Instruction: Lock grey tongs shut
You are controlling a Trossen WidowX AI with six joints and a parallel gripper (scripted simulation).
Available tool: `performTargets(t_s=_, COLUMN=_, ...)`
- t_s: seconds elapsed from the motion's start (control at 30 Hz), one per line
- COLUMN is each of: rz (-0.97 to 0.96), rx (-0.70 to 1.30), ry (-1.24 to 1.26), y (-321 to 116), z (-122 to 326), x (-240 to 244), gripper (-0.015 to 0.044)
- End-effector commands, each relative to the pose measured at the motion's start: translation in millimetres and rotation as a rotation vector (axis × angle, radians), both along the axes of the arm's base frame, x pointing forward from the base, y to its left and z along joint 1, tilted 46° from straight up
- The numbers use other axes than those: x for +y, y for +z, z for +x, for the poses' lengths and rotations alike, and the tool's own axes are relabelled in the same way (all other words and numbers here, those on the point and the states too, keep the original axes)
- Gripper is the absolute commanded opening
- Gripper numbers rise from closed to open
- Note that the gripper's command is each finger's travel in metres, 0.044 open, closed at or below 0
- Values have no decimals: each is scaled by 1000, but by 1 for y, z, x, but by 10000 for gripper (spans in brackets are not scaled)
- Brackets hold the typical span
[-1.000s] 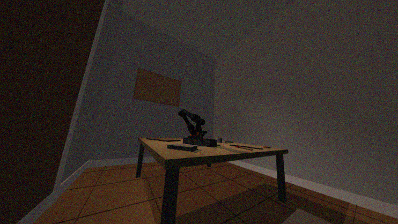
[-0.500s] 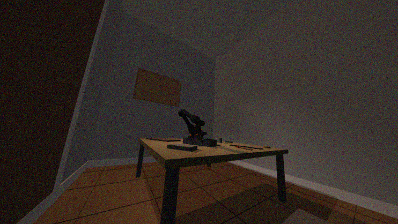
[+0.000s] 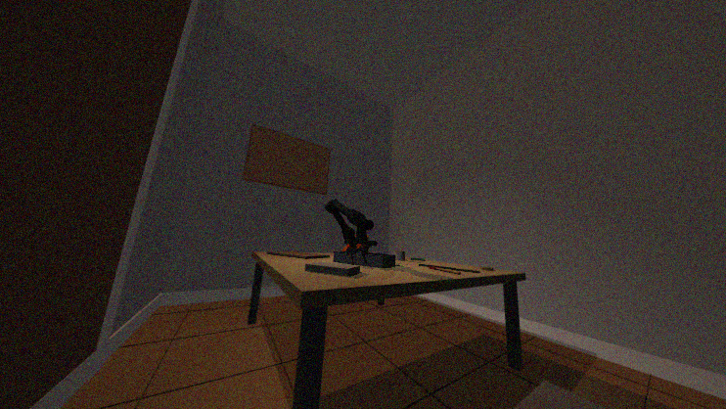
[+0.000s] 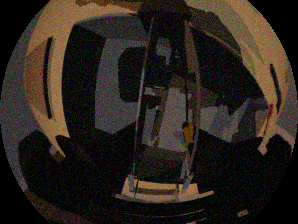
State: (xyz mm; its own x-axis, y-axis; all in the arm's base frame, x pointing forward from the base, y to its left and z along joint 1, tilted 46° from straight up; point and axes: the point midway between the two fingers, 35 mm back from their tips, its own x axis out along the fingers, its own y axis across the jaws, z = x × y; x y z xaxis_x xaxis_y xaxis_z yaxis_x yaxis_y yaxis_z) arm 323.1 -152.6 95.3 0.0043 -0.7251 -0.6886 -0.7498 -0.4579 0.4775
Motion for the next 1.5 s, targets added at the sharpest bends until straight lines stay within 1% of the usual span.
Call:
performTargets(t_s=0.0, rz=-2, rx=0, ry=-2, y=1, z=0, x=0, gripper=228)
performTargets(t_s=1.07, rz=-2, rx=0, ry=-2, y=1, z=0, x=0, gripper=15)
performTargets(t_s=1.27, rz=-2, rx=0, ry=-2, y=1, z=0, x=0, gripper=-143)
performTargets(t_s=1.3, rz=-2, rx=0, ry=-2, y=1, z=0, x=0, gripper=-150)
performTargets(t_s=1.47, rz=1, rx=0, ry=-1, y=5, z=2, x=5, gripper=-150)
